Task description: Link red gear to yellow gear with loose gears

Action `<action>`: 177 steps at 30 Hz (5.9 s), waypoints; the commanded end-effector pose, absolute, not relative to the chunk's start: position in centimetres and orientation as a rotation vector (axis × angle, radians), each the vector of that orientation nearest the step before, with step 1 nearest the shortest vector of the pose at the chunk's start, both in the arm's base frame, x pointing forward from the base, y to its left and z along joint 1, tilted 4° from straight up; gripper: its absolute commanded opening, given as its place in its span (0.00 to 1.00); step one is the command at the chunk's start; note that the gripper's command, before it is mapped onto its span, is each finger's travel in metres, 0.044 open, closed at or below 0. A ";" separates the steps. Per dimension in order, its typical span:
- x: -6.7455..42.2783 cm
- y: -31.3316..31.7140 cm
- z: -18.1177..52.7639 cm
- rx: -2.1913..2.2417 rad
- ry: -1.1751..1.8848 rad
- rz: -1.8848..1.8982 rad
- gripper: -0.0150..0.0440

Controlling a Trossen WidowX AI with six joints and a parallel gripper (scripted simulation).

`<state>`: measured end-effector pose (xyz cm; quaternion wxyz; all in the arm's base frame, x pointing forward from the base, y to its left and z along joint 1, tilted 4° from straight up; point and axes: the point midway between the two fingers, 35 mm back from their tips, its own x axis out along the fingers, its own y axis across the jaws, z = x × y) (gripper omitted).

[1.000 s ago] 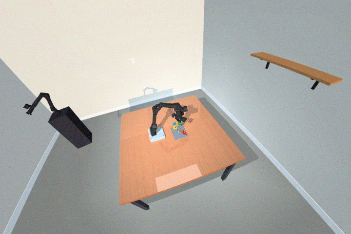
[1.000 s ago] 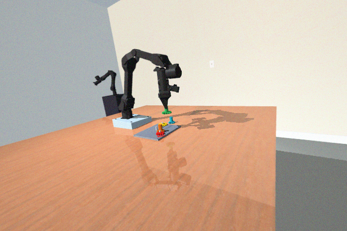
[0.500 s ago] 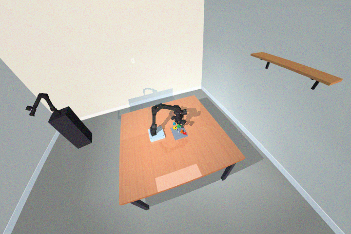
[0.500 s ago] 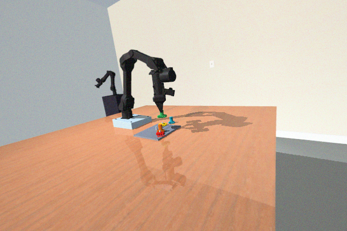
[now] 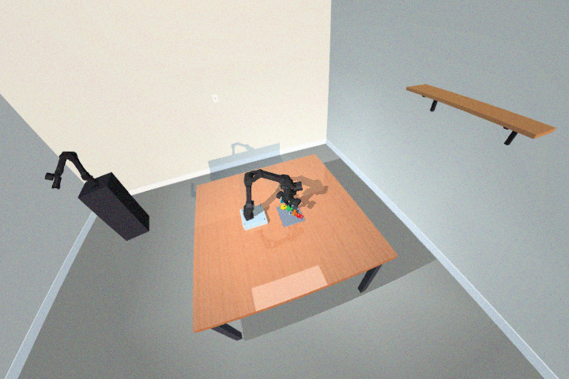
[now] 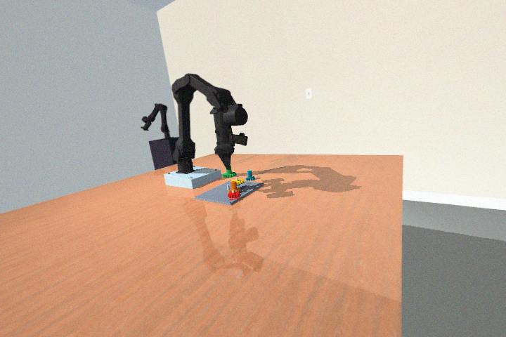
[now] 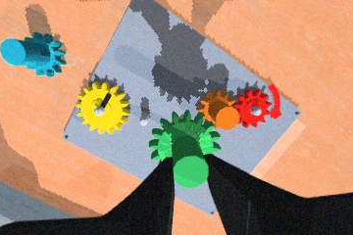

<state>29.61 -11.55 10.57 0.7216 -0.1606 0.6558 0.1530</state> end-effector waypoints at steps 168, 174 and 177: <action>31.1 3.7 9.7 0.036 1.466 0.008 1.00; 31.3 3.7 7.7 0.036 1.466 0.008 1.00; 31.3 3.7 7.5 0.036 1.466 0.008 1.00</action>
